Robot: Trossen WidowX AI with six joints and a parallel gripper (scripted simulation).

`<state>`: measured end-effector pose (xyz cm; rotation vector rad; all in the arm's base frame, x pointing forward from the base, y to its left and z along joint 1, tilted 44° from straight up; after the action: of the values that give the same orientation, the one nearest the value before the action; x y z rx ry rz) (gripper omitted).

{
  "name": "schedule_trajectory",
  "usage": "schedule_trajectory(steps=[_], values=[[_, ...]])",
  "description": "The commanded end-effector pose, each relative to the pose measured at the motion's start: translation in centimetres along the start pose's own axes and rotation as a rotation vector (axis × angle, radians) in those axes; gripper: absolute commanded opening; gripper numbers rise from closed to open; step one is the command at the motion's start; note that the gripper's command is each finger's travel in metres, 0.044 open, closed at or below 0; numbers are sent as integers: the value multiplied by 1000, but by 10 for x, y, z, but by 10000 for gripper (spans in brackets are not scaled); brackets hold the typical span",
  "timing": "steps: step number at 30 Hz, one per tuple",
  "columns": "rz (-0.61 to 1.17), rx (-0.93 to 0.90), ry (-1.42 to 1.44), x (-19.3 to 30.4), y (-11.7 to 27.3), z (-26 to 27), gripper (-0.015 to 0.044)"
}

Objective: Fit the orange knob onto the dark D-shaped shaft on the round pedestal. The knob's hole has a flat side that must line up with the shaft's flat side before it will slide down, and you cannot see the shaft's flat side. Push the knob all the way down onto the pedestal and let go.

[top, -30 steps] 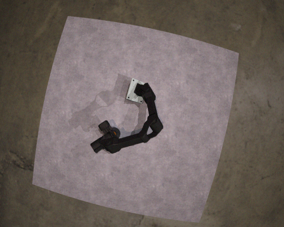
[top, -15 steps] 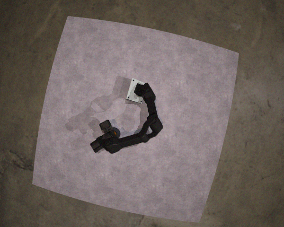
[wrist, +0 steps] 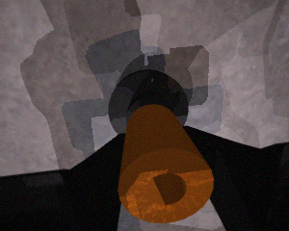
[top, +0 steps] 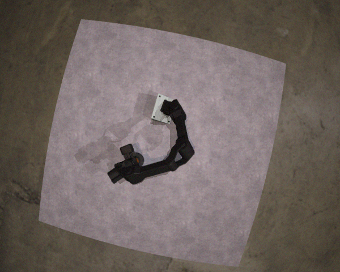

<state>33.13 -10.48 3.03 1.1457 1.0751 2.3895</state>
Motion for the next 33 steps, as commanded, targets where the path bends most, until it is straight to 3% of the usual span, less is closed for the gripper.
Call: schedule_trajectory(steps=[1, 33], values=[[-2, 0, -3, 0, -1, 0, 0], [-2, 0, -89, -1, 2, 1, 0]])
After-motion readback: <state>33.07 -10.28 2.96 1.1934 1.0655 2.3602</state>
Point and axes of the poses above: the point midway between the two fingers, 35 mm back from their tips, its own y axis back along the fingers, its own z axis across the jaws, x = y × z, the point moved 7 cm from there along y, back along the fingers, and after that the axes turned 2 degrees about -y, right-handed, at the moved point
